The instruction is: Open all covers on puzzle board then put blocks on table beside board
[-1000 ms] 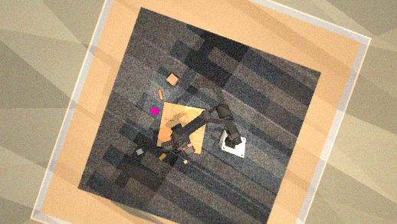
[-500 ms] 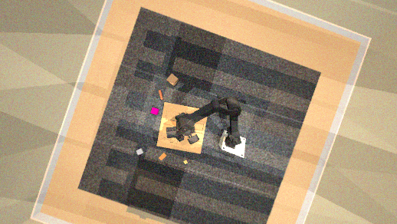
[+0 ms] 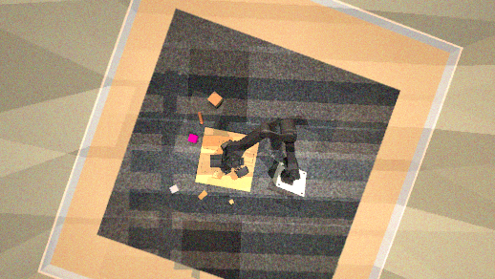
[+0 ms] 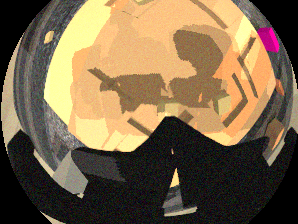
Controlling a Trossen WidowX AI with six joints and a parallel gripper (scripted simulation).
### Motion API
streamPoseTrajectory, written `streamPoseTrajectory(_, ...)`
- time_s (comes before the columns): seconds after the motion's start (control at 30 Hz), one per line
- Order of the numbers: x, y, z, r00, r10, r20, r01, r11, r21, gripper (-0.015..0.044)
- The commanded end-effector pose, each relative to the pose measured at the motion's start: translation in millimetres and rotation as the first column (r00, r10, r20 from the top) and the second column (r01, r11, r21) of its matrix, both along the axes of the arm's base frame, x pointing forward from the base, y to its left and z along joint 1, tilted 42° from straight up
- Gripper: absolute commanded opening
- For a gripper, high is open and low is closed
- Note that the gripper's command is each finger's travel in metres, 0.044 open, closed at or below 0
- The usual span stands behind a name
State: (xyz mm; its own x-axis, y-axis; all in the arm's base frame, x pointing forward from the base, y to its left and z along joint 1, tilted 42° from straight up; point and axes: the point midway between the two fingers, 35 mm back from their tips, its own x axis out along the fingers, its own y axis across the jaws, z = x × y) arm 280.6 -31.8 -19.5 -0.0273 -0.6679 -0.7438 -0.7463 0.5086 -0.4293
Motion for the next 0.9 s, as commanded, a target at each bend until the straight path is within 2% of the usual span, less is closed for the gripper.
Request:
streamPoseTrajectory(0.0, 0.4, -1.8, -2.7, 1.000, 0.010, 0.000, -0.010, 1.000, -0.003, 0.0000)
streamPoseTrajectory(0.87, -12.2, -10.7, -13.4, 1.000, 0.010, -0.001, -0.010, 1.000, -0.004, 0.0000)
